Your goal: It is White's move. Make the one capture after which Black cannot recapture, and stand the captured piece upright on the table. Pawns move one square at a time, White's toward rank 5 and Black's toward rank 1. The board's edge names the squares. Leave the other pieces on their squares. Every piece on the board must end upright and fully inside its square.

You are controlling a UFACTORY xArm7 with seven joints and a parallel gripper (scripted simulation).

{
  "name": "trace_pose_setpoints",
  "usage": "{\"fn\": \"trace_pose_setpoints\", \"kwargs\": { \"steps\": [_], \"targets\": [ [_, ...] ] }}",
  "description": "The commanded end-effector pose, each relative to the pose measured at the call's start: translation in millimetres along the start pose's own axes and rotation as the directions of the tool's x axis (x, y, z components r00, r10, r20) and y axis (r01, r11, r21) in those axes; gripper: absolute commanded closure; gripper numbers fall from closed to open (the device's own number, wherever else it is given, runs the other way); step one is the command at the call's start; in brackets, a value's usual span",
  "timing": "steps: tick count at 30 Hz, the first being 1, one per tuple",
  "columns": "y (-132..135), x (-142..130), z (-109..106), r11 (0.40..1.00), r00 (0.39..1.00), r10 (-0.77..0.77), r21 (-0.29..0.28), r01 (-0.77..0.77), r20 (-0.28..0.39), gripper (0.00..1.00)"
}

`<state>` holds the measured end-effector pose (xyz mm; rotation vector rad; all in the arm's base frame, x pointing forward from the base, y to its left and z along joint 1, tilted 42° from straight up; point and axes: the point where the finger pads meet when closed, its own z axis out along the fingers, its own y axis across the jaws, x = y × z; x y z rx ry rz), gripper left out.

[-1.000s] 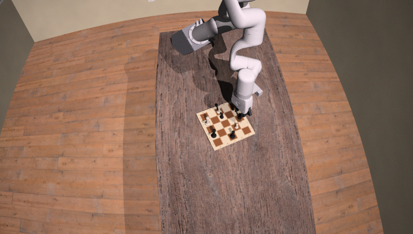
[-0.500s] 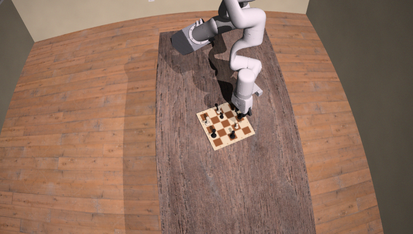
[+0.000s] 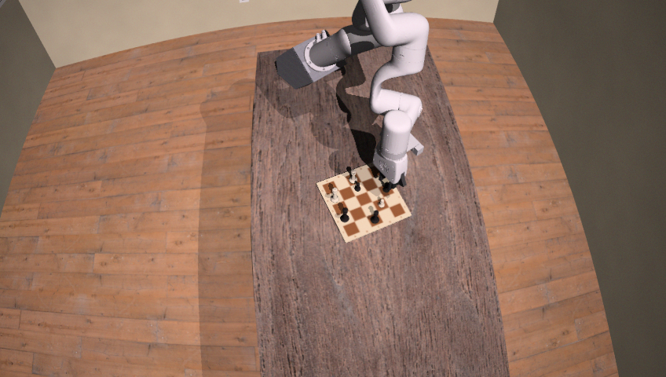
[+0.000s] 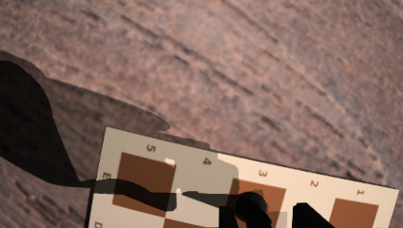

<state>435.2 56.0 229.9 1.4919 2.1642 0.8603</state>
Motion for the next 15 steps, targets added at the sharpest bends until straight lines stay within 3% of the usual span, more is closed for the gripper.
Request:
{"fn": "trace_pose_setpoints", "kwargs": {
  "steps": [1, 15],
  "targets": [
    [1, 0, -1, 1.0, 1.0, 0.0, -0.003, 0.0, 0.001, 0.61],
    [1, 0, 13, 1.0, 1.0, 0.0, -0.003, 0.0, 0.001, 0.61]
  ]
}}
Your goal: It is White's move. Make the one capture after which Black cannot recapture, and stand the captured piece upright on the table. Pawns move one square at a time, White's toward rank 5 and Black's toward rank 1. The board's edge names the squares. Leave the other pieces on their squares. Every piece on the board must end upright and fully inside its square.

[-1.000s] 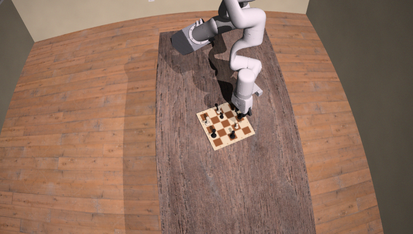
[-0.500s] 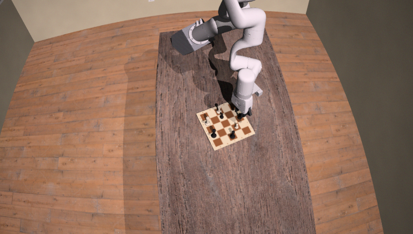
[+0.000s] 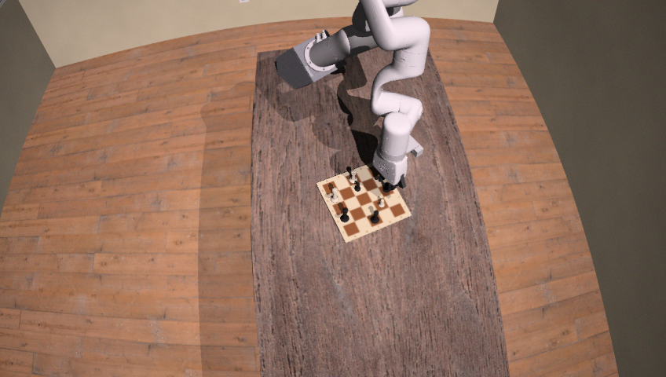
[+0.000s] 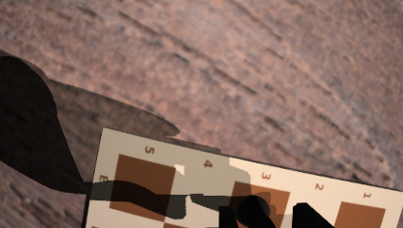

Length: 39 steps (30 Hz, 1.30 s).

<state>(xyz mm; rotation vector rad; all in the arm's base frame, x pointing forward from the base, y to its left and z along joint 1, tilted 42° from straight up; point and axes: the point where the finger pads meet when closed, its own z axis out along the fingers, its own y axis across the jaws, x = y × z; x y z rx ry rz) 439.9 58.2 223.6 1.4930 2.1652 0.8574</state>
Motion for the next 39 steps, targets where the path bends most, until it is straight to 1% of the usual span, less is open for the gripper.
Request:
{"fn": "trace_pose_setpoints", "kwargs": {
  "steps": [1, 7, 13, 39],
  "targets": [
    [2, -1, 7, 1.0, 1.0, 0.0, -0.005, 0.0, 0.0, 0.61],
    [2, -1, 17, 1.0, 1.0, 0.0, -0.005, 0.0, 0.0, 0.61],
    [2, -1, 22, 1.0, 1.0, 0.0, -0.005, 0.0, 0.0, 0.61],
    [2, -1, 22, 1.0, 1.0, 0.0, -0.005, 0.0, 0.0, 0.61]
  ]
}}
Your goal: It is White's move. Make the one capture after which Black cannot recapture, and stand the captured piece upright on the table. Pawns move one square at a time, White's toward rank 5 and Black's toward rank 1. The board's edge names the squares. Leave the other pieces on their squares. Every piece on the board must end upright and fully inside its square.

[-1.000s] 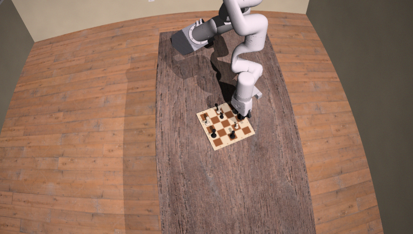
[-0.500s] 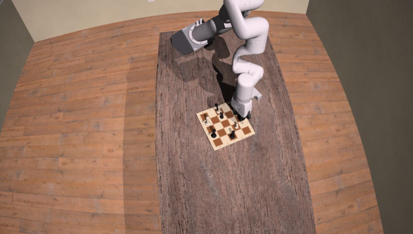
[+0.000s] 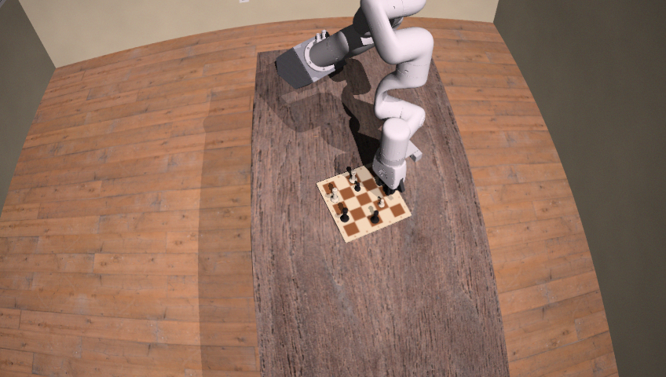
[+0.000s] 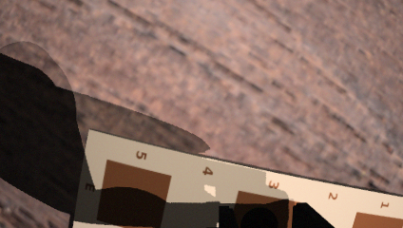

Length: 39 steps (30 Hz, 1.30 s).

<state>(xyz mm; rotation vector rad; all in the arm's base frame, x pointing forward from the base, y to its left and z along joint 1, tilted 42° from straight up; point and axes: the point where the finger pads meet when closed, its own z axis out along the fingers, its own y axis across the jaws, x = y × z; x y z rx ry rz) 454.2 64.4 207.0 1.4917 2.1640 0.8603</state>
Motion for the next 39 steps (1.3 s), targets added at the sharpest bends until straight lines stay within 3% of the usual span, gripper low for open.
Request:
{"fn": "trace_pose_setpoints", "kwargs": {
  "steps": [1, 14, 15, 39],
  "targets": [
    [1.1, -0.4, -0.6, 1.0, 1.0, 0.0, -0.003, 0.0, 0.001, 0.61],
    [1.1, -0.4, -0.6, 1.0, 1.0, 0.0, -0.003, 0.0, 0.001, 0.61],
    [1.1, -0.4, -0.6, 1.0, 1.0, 0.0, -0.003, 0.0, 0.001, 1.0],
    [1.1, -0.4, -0.6, 1.0, 1.0, 0.0, -0.003, 0.0, 0.001, 1.0]
  ]
}}
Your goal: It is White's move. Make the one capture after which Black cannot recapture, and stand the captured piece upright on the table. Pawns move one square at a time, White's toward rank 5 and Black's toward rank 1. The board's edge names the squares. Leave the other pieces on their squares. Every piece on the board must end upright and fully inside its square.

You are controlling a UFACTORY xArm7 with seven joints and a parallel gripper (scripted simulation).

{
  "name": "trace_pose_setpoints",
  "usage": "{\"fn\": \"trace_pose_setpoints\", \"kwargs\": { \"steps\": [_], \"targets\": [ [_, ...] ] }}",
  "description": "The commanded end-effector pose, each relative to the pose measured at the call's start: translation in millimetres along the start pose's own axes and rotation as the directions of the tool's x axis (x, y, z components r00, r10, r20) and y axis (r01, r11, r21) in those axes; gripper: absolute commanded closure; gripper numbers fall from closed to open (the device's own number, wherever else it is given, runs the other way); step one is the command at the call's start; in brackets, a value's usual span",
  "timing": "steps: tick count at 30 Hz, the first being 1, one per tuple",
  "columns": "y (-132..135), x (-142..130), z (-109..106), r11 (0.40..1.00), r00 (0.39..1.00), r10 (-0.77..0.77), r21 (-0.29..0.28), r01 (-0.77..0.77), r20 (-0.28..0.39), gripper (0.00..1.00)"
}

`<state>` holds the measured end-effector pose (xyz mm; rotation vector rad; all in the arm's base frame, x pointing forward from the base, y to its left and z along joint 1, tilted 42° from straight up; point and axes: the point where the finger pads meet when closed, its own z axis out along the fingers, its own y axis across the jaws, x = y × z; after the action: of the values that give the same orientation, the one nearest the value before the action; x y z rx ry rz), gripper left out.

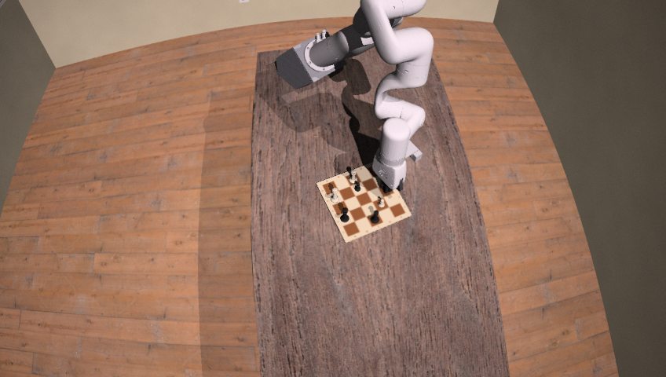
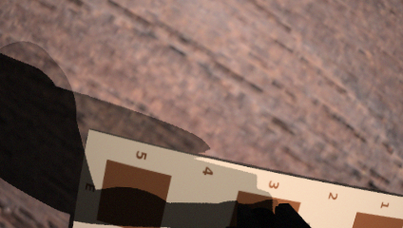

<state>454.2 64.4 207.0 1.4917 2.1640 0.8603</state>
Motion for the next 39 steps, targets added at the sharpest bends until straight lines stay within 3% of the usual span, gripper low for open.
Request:
{"fn": "trace_pose_setpoints", "kwargs": {
  "steps": [1, 14, 21, 23, 30, 39],
  "targets": [
    [1, 0, -1, 1.0, 1.0, 0.0, -0.003, 0.0, 0.001, 1.0],
    [1, 0, -5, 1.0, 1.0, 0.0, -0.003, 0.0, 0.001, 1.0],
    [1, 0, -45, 1.0, 1.0, 0.0, -0.003, 0.0, 0.001, 1.0],
    [1, 0, -45, 1.0, 1.0, 0.0, -0.003, 0.0, 0.001, 1.0],
    [1, 0, -93, 1.0, 1.0, 0.0, -0.003, 0.0, 0.001, 1.0],
    [1, 0, -101, 1.0, 1.0, 0.0, -0.003, 0.0, 0.001, 1.0]
  ]
}}
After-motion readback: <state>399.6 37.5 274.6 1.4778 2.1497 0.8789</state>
